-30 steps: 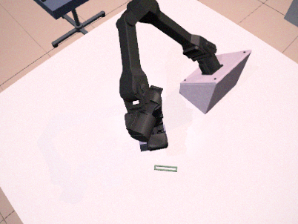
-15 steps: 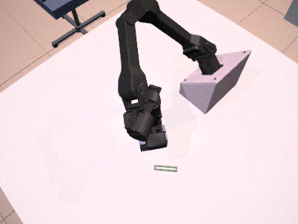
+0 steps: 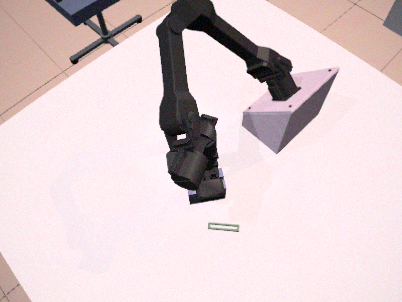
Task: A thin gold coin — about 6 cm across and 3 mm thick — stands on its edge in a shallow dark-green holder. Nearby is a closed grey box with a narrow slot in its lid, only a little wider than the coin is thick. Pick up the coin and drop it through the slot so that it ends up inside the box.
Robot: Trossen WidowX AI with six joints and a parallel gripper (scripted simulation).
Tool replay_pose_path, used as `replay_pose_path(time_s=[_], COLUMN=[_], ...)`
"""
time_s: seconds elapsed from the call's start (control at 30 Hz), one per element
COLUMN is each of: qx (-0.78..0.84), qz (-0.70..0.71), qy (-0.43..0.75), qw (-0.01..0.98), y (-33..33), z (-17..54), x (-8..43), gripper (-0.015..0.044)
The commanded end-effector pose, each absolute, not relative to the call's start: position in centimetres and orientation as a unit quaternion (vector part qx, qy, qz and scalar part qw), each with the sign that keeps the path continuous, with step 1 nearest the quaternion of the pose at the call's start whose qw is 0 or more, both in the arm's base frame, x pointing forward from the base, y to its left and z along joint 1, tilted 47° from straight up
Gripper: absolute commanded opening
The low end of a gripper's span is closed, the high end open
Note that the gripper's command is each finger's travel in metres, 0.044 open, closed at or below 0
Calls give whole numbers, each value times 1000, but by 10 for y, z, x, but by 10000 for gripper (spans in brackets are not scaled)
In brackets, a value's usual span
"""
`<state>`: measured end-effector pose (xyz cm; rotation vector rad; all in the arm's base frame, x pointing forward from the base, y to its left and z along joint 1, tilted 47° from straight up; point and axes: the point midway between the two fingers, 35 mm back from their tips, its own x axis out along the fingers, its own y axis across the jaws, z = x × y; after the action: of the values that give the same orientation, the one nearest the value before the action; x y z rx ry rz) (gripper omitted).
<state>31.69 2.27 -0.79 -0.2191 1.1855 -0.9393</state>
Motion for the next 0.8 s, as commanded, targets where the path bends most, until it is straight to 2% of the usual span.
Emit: replay_pose_path(time_s=[0.0,0.77], qx=[-100,-102], qz=[-425,-423], qy=[537,538], qw=[722,722], y=[21,14], z=[-10,-17], x=[317,318], gripper=[0,0])
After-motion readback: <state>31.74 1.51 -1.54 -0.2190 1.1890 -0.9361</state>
